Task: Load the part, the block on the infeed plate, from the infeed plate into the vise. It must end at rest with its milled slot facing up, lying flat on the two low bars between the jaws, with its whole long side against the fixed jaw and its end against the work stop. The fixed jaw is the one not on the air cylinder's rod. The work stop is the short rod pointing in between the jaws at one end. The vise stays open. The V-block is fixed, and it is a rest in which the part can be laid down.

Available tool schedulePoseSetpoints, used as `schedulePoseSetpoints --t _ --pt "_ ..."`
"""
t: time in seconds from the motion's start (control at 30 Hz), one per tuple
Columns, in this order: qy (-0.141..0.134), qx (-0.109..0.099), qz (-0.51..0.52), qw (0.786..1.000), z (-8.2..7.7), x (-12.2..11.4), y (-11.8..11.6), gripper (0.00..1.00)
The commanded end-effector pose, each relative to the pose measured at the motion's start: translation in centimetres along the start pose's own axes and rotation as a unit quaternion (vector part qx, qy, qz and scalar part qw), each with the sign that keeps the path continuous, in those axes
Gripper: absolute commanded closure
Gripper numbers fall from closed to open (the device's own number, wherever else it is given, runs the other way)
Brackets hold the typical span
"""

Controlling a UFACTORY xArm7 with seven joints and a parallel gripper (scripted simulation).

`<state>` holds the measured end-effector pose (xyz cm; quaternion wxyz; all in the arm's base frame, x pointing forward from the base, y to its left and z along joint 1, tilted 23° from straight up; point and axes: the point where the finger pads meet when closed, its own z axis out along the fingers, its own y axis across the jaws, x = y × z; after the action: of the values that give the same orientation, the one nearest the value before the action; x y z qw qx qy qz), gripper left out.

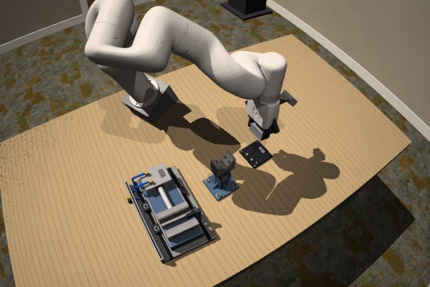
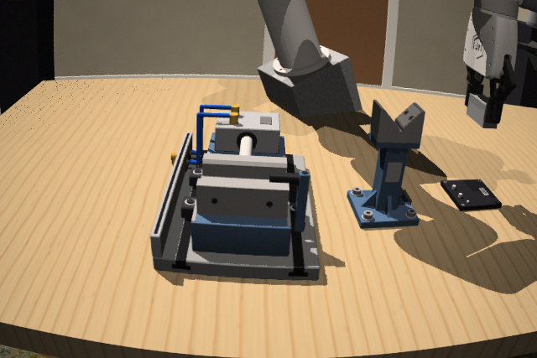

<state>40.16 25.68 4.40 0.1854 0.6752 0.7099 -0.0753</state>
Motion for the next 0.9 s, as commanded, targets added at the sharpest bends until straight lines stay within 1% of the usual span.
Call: schedulePoseSetpoints --t 0.0,0.13,0.2,0.37,0.53,0.7,0.87 --pt "0.001 -0.001 0.000 1.000 -2.2 0.1 0.1 1.00" --pt "0.001 -0.001 0.000 1.000 -3.7 0.1 0.1 1.00" --pt "0.001 -0.001 0.000 1.000 -3.7 0.1 0.1 1.00" --pt "0.001 -0.001 0.000 1.000 -5.3 0.1 0.1 1.00" --pt "0.001 -0.001 0.000 1.000 -6.6 0.1 0.0 1.00" --pt "0.001 -0.001 0.000 1.000 -7.5 0.1 0.0 1.00" --pt "0.001 -0.001 0.000 1.000 -7.9 0.1 0.0 1.00"
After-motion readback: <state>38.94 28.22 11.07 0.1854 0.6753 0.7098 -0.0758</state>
